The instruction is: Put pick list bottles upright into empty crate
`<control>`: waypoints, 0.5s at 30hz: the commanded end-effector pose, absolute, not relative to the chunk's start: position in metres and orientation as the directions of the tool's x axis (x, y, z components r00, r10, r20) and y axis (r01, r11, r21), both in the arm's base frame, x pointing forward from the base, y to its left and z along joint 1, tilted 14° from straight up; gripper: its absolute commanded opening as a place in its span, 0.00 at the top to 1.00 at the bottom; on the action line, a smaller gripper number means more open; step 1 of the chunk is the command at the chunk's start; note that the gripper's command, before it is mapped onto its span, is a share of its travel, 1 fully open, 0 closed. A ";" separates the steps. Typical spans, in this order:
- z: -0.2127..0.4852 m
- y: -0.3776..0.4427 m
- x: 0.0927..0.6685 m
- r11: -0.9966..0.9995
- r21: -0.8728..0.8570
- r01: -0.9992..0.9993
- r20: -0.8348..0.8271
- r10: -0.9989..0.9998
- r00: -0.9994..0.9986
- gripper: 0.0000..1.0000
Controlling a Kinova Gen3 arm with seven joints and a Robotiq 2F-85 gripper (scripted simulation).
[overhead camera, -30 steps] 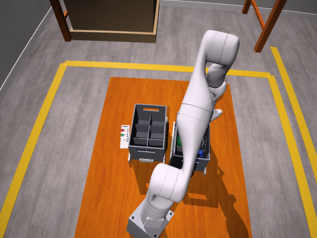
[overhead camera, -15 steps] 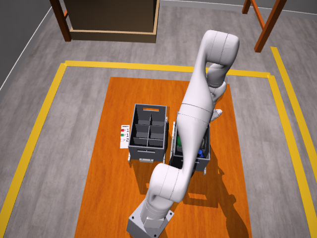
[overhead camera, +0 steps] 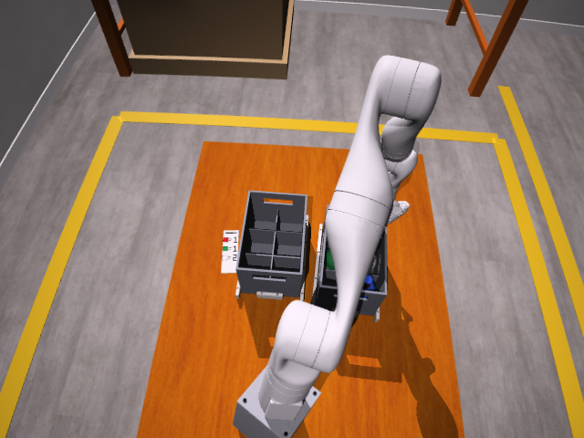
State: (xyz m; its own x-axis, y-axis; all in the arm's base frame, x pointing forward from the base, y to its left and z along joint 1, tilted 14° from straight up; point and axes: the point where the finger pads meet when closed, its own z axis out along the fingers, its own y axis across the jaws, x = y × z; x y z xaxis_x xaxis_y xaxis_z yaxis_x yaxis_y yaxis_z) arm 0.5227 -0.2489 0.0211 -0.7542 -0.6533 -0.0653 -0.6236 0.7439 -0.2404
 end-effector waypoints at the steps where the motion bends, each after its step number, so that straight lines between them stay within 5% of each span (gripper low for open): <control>1: 0.022 -0.249 0.523 0.744 -0.242 -0.623 -0.066 -0.653 -0.754 0.61; 15: 0.022 -0.249 0.523 0.744 -0.242 -0.623 -0.066 -0.653 -0.754 0.65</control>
